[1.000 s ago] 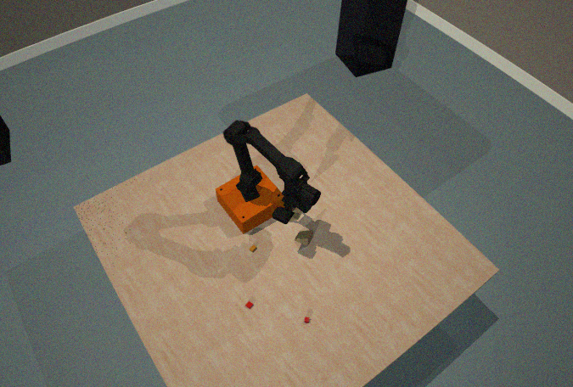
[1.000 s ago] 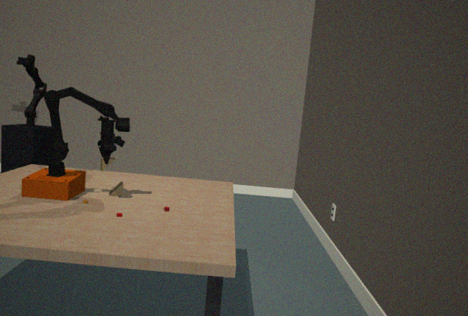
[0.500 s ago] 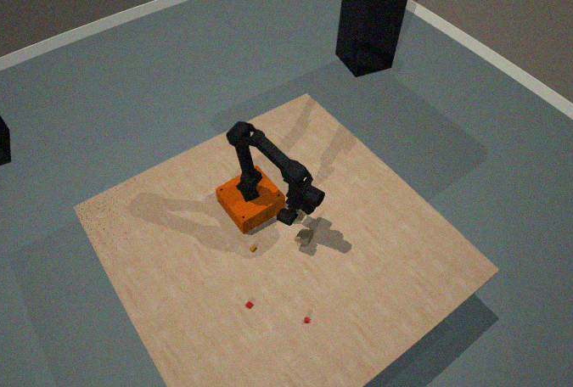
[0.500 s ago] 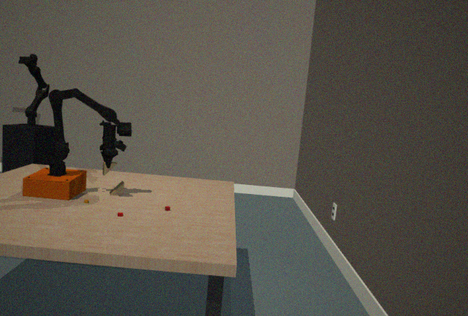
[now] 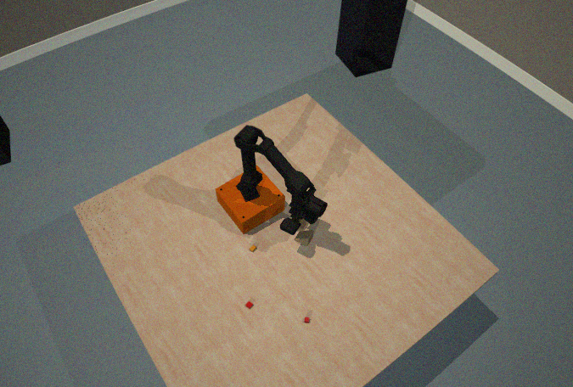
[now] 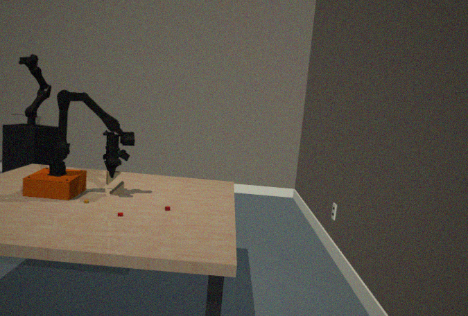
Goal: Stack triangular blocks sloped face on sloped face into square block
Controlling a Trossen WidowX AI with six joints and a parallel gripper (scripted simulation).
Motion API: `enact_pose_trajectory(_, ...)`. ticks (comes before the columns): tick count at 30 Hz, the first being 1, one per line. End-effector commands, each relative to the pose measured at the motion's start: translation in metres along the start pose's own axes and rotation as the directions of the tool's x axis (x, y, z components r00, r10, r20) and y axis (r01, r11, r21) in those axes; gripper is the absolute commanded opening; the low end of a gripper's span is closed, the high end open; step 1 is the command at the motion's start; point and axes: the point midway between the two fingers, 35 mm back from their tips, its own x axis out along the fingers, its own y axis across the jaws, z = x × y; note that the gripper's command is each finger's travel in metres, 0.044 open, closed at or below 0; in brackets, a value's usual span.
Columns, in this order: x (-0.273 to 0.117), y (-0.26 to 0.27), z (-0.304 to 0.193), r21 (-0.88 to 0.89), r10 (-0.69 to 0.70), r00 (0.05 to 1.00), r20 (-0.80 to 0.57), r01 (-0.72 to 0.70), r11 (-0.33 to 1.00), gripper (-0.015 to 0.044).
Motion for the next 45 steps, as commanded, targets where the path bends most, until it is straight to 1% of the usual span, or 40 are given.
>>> enact_pose_trajectory(1,0.012,0.001,0.003,-0.004,0.002,1.0,-0.004,-0.002,1.0,0.0)
enact_pose_trajectory(6,0.027,0.002,0.009,-0.004,0.002,1.0,-0.004,-0.002,1.0,0.0)
enact_pose_trajectory(45,0.032,0.005,0.009,-0.006,0.007,1.0,-0.005,-0.007,1.0,0.0)
